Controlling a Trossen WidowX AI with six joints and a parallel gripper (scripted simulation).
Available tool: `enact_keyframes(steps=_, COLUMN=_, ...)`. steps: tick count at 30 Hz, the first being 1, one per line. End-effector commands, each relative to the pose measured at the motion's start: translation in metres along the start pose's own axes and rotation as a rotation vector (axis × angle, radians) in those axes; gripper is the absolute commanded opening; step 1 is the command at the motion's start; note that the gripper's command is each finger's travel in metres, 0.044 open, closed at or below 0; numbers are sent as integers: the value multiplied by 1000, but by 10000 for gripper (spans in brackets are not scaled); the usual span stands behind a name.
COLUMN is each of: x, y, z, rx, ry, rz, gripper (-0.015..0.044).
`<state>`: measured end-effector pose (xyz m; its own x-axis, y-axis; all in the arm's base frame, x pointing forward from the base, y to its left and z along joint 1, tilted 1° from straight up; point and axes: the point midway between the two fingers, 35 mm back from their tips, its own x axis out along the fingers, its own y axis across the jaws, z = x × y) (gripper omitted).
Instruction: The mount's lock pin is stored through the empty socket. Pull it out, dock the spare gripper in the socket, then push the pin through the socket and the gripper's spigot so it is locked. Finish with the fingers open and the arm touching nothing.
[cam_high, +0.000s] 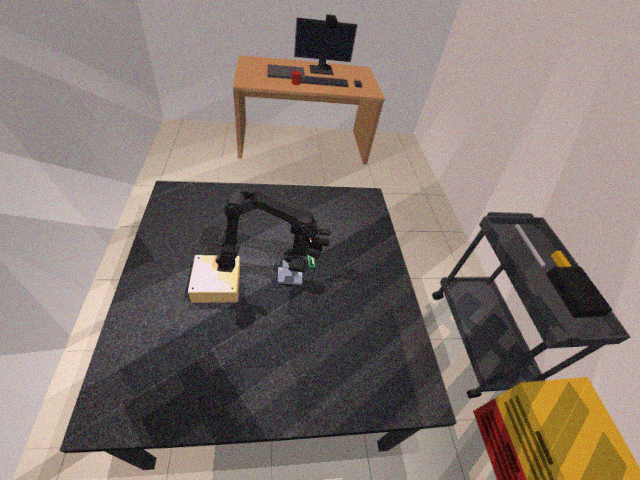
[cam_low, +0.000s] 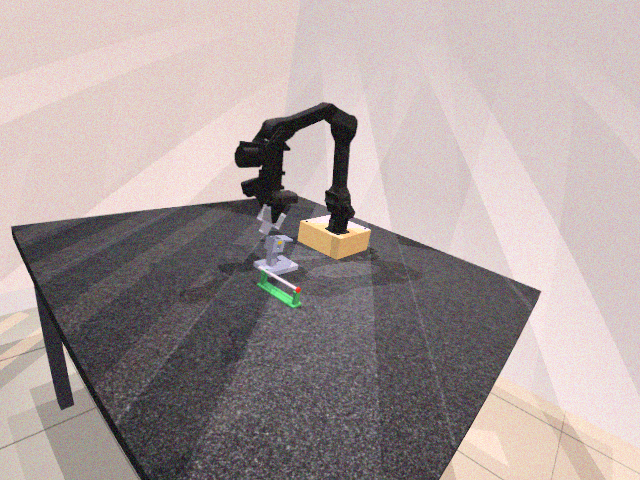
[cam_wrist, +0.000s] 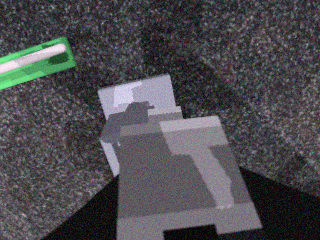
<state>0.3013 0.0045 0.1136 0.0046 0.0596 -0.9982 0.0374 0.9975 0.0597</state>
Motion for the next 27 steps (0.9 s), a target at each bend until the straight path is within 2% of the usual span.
enact_keyframes(steps=1, x=-7, y=5, z=1, rx=-11, ry=26, rz=-15, gripper=0)
enact_keyframes(steps=20, x=-31, y=31, z=-15, rx=-78, ry=240, rz=-102, gripper=0)
enact_keyframes(steps=27, x=-23, y=31, z=-13, rx=-93, ry=271, rz=-80, gripper=0)
